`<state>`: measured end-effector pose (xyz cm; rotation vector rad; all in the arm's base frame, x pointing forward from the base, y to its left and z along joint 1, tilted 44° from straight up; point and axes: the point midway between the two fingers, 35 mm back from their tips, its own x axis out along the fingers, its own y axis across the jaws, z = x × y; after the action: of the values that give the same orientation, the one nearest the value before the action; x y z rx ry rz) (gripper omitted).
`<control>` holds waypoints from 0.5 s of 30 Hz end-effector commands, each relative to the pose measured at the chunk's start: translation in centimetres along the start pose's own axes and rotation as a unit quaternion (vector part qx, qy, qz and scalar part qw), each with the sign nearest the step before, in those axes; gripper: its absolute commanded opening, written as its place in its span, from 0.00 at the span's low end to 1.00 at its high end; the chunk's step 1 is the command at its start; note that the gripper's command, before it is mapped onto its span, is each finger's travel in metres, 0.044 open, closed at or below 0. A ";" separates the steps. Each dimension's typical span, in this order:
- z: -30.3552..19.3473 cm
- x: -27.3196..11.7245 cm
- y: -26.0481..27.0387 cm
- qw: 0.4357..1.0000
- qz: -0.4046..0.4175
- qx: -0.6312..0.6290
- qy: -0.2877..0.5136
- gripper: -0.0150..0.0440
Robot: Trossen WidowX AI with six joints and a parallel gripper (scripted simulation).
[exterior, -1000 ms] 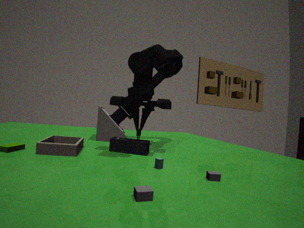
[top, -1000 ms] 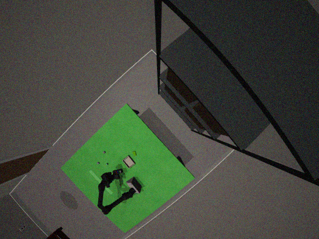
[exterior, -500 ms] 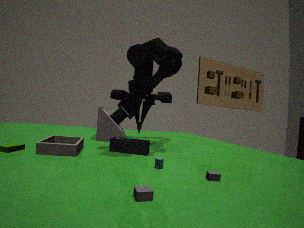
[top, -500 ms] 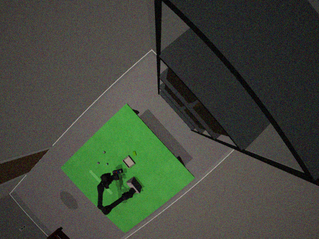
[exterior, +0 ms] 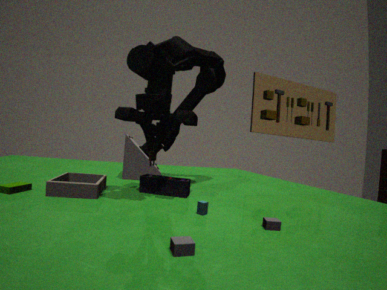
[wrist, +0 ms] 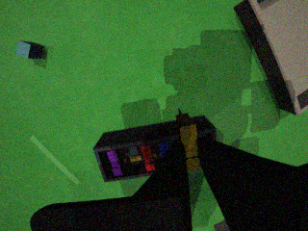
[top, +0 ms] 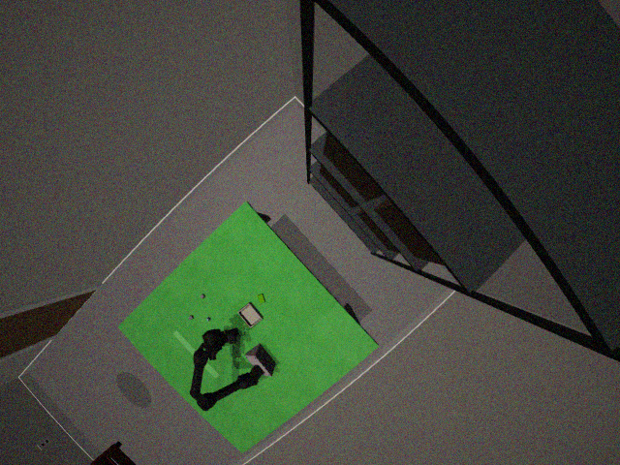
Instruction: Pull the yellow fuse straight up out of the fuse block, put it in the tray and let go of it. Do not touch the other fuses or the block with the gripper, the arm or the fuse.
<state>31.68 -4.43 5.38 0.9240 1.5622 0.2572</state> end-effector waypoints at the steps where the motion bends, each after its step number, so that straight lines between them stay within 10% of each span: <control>1: 1.4 -0.2 -2.3 1.000 -0.004 -0.004 -0.002 0.25; 15: 4.4 -0.1 -10.2 1.000 -0.005 -0.004 -0.002 0.25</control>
<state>31.85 -11.07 -0.56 0.9210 1.5634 0.2529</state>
